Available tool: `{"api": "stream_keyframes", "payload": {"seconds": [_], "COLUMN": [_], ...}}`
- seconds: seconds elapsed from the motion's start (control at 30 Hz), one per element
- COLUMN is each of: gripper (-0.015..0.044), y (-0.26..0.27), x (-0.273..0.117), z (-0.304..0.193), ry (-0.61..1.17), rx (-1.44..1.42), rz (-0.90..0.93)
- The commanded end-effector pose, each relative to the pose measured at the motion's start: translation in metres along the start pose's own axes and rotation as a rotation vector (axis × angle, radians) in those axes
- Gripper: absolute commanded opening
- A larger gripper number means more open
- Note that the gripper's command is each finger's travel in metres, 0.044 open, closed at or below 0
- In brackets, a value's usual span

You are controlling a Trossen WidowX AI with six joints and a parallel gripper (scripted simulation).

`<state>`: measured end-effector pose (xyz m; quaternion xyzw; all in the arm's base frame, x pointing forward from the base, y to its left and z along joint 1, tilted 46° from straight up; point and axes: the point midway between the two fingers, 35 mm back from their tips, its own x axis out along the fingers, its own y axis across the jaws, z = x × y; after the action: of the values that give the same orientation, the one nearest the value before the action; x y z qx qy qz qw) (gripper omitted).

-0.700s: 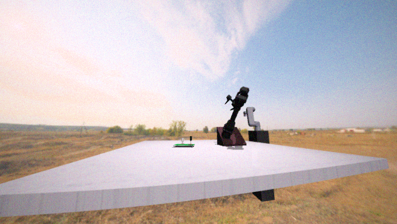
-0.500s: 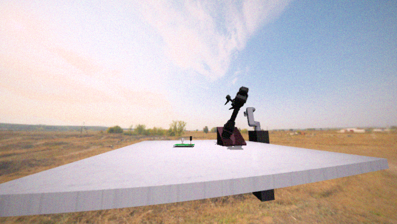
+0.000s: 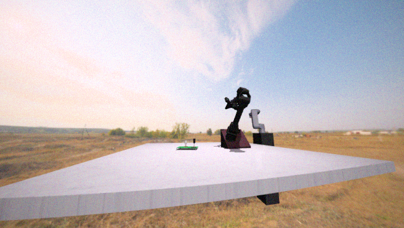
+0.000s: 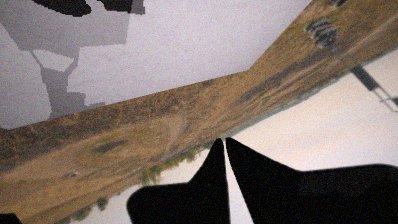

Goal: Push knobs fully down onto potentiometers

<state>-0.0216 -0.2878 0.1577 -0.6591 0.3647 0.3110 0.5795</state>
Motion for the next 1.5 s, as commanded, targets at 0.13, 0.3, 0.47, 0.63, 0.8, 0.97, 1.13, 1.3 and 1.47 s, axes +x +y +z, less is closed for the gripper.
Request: {"api": "stream_keyframes", "payload": {"seconds": [0.13, 0.3, 0.47, 0.63, 0.8, 0.97, 1.13, 1.3, 1.47], "gripper": [0.0000, 0.0000, 0.0000, 0.0000, 0.0000, 0.0000, 0.0000, 0.0000, 0.0000], "y": [-0.026, -0.041, -0.056, -0.072, -0.087, -0.103, -0.118, -0.133, -0.146], "x": [0.021, 0.033, 0.046, 0.058, 0.070, 0.082, 0.094, 0.106, 0.117], "z": [-0.002, -0.002, -0.001, 0.002, 0.006, 0.012, 0.019, 0.028, 0.038], "ry": [-0.061, -0.097, -0.131, -0.164, -0.197, -0.228, -0.257, -0.284, -0.309], "rx": [-0.279, -0.442, -0.601, -0.760, -0.923, -1.087, -1.251, -1.412, -1.552], "rz": [-0.028, -0.053, -0.083, -0.117, -0.157, -0.203, -0.255, -0.310, -0.353]}}
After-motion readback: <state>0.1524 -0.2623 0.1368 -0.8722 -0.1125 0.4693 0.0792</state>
